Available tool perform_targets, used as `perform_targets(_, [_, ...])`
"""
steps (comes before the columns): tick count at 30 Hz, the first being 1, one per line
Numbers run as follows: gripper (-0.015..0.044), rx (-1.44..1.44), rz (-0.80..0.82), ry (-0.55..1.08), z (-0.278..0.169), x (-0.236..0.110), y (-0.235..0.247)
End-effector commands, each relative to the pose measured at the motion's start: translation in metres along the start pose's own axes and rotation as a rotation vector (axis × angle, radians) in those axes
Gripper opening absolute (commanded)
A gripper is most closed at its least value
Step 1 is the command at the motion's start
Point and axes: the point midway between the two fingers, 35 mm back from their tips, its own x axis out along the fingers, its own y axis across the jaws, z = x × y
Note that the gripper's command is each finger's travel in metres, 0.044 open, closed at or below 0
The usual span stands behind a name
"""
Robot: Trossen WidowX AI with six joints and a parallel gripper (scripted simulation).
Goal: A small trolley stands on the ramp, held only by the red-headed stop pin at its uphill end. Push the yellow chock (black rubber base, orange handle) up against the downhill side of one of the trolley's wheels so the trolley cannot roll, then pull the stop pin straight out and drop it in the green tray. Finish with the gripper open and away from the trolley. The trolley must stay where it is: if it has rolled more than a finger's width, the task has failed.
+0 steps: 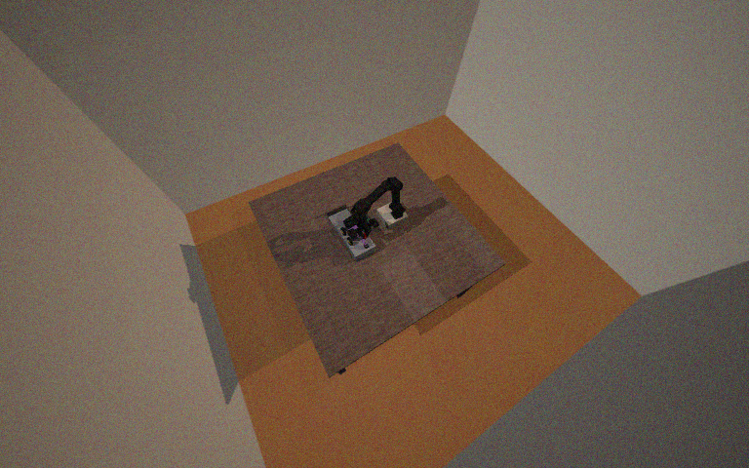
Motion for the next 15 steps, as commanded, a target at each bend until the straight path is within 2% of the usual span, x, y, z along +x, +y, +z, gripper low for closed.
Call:
perform_targets(1, [0.0, -0.005, 0.0, 0.006, -0.003, -0.004, 0.001])
perform_targets(15, [0.0, -0.005, 0.0, 0.009, -0.026, 0.0, 0.0])
